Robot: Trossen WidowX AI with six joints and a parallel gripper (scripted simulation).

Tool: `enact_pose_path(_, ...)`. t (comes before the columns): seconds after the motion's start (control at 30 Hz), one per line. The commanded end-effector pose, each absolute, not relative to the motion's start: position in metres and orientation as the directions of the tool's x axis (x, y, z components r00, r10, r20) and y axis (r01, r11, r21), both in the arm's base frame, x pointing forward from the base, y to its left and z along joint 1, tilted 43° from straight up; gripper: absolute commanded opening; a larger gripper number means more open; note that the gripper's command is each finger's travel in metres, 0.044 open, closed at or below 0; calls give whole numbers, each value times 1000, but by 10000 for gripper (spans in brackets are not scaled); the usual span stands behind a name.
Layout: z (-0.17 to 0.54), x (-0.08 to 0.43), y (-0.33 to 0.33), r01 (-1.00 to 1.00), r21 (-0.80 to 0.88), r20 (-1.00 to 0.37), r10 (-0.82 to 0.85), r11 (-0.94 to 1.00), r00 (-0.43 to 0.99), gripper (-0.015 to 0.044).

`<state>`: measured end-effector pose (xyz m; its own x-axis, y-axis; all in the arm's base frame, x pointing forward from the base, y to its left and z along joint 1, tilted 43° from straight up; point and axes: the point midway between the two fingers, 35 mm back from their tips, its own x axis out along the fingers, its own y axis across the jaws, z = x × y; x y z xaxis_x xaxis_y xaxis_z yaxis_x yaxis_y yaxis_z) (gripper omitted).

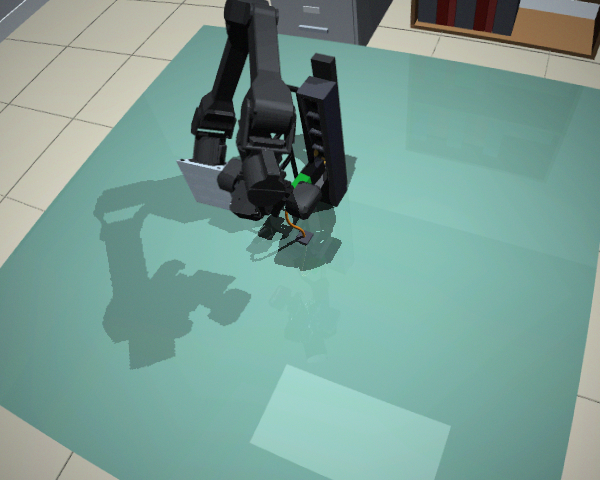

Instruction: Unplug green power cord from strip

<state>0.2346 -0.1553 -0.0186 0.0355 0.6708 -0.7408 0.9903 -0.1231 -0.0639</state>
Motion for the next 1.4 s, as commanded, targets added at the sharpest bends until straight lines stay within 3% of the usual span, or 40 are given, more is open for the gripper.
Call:
enact_pose_path(0.0, -19, 234, -155, 991, -64, -742, 670, -118, 32, 0)
enact_pose_path(1.2, -19, 234, -155, 991, -64, -742, 670, -118, 32, 0)
enact_pose_path(1.37, -19, 235, -155, 990, -64, -741, 671, -123, 35, 131)
